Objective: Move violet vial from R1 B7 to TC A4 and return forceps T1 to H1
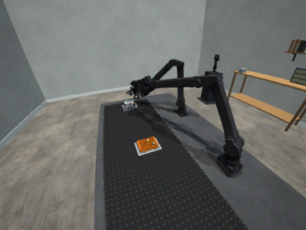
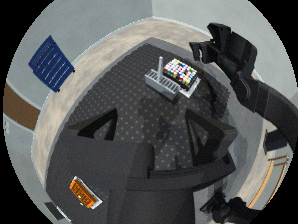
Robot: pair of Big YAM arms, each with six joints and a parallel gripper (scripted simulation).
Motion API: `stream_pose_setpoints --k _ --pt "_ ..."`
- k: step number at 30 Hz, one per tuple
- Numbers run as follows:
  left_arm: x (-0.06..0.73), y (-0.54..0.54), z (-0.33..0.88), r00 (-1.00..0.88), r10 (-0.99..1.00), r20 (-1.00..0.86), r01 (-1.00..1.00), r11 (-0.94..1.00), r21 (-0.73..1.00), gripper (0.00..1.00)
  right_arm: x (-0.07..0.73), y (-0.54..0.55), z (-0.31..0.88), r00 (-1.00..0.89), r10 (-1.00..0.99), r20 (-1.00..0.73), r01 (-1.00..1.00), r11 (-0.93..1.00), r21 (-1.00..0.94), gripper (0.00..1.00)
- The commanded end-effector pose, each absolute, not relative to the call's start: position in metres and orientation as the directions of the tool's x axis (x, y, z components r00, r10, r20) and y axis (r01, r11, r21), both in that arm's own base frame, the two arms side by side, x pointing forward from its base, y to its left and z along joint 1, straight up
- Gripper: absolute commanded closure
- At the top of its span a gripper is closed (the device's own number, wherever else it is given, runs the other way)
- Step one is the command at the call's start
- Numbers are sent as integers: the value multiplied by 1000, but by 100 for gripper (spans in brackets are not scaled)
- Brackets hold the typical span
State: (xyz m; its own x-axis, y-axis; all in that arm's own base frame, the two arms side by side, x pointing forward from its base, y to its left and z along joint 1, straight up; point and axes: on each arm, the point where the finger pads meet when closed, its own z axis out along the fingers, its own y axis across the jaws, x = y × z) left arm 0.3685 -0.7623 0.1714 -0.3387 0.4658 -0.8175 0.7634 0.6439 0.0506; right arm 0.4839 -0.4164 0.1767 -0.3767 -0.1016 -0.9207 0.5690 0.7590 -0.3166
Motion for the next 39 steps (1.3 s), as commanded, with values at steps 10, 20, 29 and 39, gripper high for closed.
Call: stream_pose_setpoints --k 10,20,29,39 --pt "369 -764 183 -333 453 -827 763 645 46 0 485 -417 183 -368 -109 -923 572 756 -317 0" --pt "392 -763 196 -377 437 -816 710 702 48 0 491 -422 196 -349 -125 -929 579 751 -319 76" --pt "410 -726 214 -354 441 -825 722 690 59 0 491 -422 196 -349 -125 -929 579 751 -319 76" --pt "433 -717 207 -420 462 -781 676 734 71 0 491 -422 196 -349 -125 -929 579 751 -319 76"
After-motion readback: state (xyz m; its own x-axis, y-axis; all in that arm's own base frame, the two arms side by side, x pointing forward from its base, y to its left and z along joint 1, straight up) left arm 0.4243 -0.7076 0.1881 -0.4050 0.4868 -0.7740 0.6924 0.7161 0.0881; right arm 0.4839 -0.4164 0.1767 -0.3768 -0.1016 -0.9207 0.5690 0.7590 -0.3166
